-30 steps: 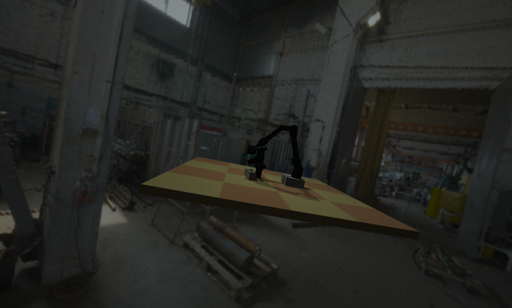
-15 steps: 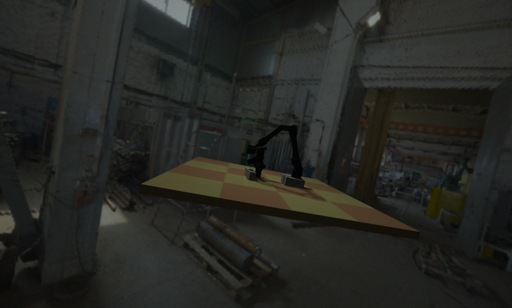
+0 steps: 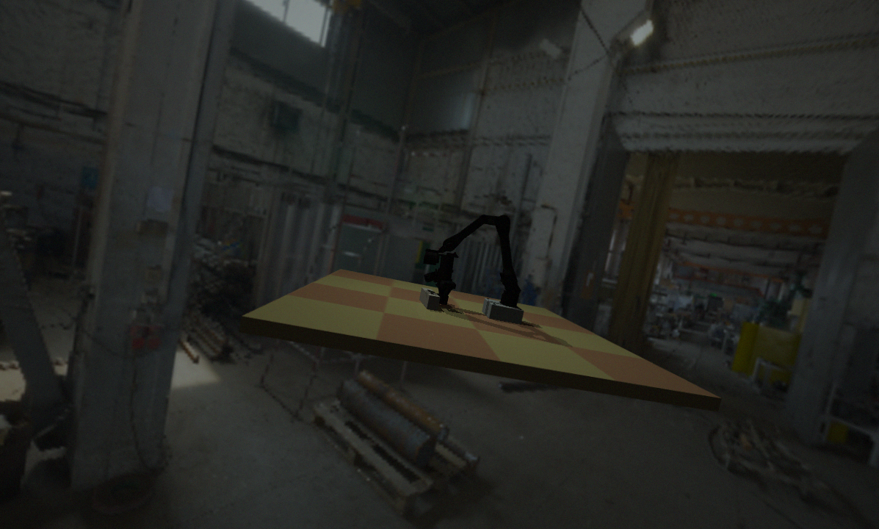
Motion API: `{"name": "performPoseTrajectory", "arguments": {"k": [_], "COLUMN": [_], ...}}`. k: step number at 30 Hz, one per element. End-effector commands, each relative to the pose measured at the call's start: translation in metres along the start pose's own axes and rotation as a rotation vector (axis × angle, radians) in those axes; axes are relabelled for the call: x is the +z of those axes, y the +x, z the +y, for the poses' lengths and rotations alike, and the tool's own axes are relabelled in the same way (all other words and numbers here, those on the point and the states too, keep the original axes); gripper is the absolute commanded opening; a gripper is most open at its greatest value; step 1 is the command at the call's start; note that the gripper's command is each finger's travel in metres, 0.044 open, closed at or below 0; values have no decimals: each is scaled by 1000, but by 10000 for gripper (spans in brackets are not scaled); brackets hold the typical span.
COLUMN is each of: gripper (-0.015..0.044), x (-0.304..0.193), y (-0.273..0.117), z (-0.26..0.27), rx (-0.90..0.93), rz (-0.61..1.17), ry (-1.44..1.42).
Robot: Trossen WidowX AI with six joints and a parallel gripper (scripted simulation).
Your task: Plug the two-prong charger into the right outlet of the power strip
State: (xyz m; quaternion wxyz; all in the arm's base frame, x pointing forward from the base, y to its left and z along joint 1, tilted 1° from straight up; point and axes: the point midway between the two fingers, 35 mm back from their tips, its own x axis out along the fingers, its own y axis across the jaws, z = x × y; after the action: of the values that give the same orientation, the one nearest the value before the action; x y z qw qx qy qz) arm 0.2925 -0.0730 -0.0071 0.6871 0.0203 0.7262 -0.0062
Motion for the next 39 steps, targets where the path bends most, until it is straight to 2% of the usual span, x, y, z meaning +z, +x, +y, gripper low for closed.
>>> {"name": "performPoseTrajectory", "arguments": {"k": [1,39], "gripper": [0,0], "x": [0,4], "y": [0,0], "z": [0,0], "rx": [-2,-2], "rz": [1,1], "ry": [0,0]}}
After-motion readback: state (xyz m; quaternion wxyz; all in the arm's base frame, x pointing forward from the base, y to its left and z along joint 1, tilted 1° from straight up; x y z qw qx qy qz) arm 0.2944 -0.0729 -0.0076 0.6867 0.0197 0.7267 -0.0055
